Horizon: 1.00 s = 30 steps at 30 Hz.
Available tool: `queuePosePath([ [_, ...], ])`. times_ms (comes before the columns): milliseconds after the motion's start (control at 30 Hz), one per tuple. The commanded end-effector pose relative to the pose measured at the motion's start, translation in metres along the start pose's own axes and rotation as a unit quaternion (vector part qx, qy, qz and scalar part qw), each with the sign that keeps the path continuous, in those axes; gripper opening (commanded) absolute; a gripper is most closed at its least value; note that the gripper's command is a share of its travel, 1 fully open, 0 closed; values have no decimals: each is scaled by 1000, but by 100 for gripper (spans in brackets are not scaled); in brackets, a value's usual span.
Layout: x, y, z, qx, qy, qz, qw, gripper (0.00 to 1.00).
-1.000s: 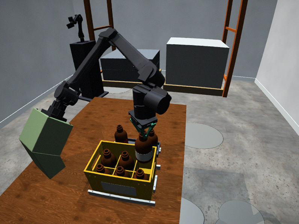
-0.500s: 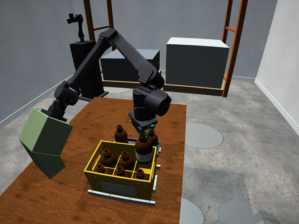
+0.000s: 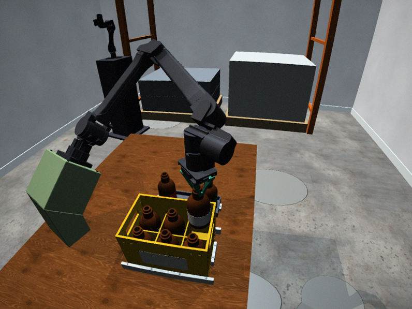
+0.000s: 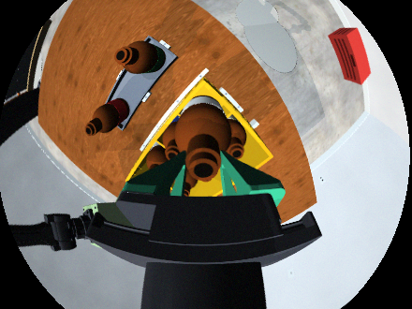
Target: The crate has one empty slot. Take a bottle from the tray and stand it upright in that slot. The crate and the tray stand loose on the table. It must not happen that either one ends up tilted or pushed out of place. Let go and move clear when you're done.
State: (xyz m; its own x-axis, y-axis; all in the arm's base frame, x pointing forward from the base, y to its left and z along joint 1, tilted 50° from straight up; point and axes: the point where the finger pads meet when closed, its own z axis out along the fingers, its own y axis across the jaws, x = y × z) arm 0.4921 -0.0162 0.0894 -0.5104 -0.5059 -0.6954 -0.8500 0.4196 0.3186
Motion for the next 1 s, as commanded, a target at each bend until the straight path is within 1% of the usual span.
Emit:
queuePosePath([
  [0, -7, -8, -6, 15, -3, -3, 1000, 0],
  [33, -9, -5, 1, 9, -1, -4, 1000, 0],
  [100, -7, -2, 7, 4, 0, -2, 1000, 0],
  [167, -4, -9, 0, 13, -4, 2, 1000, 0],
  [233, -4, -9, 0, 13, -4, 2, 1000, 0],
  [267, -3, -10, -11, 25, -7, 3, 1000, 0],
  [467, -9, -5, 7, 11, -2, -4, 1000, 0],
  [600, -5, -8, 3, 15, -4, 1, 1000, 0],
  [800, -5, -7, 5, 13, -4, 3, 1000, 0],
  [833, -8, -9, 3, 16, -4, -1, 1000, 0],
  [967, -8, -9, 3, 16, -4, -1, 1000, 0],
])
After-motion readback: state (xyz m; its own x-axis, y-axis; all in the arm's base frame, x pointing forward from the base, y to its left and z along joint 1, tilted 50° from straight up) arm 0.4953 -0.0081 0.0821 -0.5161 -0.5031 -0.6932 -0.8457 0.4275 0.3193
